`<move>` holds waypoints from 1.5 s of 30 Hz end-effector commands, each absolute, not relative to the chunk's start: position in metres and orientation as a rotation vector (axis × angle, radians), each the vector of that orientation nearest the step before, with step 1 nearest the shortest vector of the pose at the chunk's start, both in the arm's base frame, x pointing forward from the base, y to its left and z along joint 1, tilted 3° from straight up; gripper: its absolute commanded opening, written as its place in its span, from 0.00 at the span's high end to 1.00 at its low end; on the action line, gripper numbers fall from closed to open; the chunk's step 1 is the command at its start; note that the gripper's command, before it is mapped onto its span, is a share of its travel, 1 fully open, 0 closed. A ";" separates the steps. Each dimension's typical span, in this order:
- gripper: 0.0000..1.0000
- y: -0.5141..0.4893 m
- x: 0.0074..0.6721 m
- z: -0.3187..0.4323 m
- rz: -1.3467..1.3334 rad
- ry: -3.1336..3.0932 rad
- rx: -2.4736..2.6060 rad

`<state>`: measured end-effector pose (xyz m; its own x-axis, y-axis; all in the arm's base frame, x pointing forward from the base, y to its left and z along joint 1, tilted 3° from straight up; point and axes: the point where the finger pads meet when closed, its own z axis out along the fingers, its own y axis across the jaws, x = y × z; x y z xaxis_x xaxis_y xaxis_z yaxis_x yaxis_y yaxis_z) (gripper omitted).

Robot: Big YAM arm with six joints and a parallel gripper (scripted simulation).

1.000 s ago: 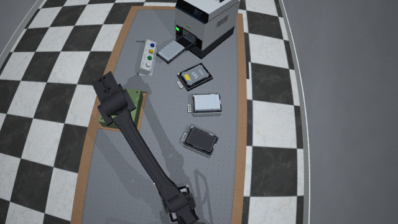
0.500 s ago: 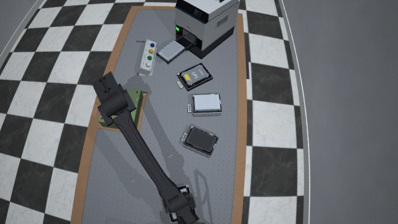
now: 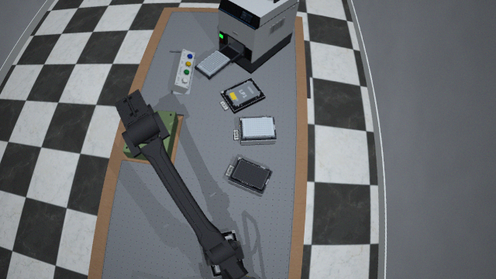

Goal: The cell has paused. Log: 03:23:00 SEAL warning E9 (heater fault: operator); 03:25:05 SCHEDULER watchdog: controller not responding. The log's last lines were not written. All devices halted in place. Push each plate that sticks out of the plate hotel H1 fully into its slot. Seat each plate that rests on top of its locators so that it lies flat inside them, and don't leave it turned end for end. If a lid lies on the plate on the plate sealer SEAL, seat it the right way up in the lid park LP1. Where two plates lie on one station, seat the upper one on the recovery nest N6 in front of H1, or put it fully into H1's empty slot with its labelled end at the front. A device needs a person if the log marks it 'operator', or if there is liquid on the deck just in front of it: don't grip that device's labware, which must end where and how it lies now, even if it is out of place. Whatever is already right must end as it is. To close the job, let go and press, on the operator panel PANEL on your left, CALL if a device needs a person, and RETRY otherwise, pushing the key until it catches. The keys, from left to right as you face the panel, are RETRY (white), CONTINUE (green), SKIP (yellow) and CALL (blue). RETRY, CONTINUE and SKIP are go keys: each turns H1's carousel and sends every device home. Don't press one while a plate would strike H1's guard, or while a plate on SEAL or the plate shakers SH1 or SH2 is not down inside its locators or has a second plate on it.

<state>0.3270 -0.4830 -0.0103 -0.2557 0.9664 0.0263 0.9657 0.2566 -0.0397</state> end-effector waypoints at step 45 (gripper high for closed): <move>0.16 -0.496 0.326 -0.017 0.039 -2.467 -1.903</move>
<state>0.3260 -0.4817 -0.0148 -0.2556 0.9663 0.0305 0.9656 0.2567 -0.0412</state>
